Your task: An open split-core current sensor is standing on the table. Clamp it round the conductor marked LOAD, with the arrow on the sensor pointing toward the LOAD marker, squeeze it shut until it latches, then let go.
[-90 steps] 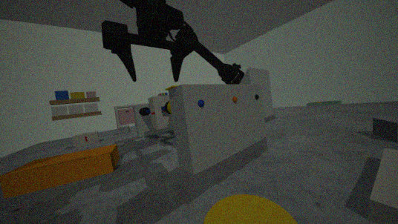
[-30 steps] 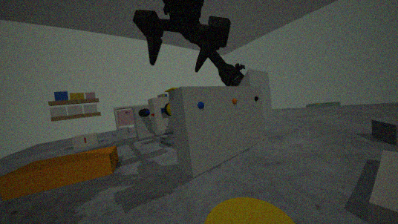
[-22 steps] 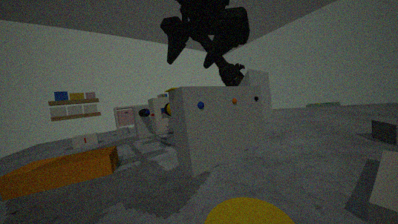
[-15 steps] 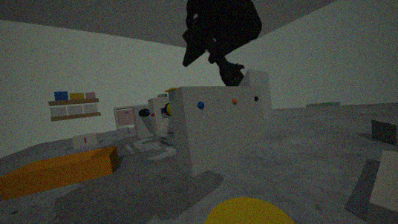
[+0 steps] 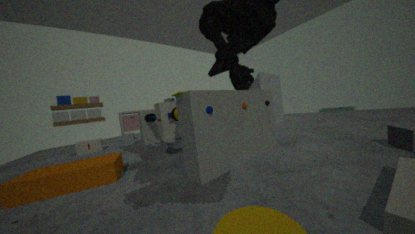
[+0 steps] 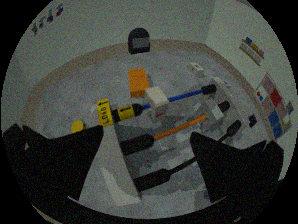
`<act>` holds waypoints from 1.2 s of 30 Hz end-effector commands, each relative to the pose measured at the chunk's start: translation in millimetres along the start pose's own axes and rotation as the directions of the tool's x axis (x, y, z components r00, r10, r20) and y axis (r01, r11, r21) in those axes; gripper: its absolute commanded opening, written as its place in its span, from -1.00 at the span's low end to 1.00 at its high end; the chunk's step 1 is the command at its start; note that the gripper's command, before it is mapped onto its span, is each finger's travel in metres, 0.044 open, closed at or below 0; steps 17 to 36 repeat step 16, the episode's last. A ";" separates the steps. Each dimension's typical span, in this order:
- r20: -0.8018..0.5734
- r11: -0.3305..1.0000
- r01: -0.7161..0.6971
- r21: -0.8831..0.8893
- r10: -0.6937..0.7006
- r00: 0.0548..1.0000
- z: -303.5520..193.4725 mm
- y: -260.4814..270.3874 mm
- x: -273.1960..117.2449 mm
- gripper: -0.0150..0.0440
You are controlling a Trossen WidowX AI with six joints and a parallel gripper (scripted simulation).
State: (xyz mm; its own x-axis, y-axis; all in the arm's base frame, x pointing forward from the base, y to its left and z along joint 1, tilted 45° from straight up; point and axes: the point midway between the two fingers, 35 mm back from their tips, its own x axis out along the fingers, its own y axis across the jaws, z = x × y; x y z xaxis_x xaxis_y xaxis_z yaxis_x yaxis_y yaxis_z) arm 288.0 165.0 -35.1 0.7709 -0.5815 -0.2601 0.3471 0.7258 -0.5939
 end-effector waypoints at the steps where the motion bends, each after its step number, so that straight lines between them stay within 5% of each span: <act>1: -0.003 1.000 -0.001 -0.008 0.001 1.000 -0.4 0.2 0.1 1.00; 11: -0.009 1.000 0.000 -0.025 0.000 1.000 0.2 1.0 0.9 1.00; 15: -0.139 0.937 -0.033 -0.348 -0.016 0.990 14.7 12.9 17.3 1.00; 16: -0.055 0.986 -0.005 -0.166 -0.004 0.998 3.7 5.7 5.0 1.00; 36: -0.055 0.986 -0.005 -0.166 -0.004 0.998 3.7 5.7 5.0 1.00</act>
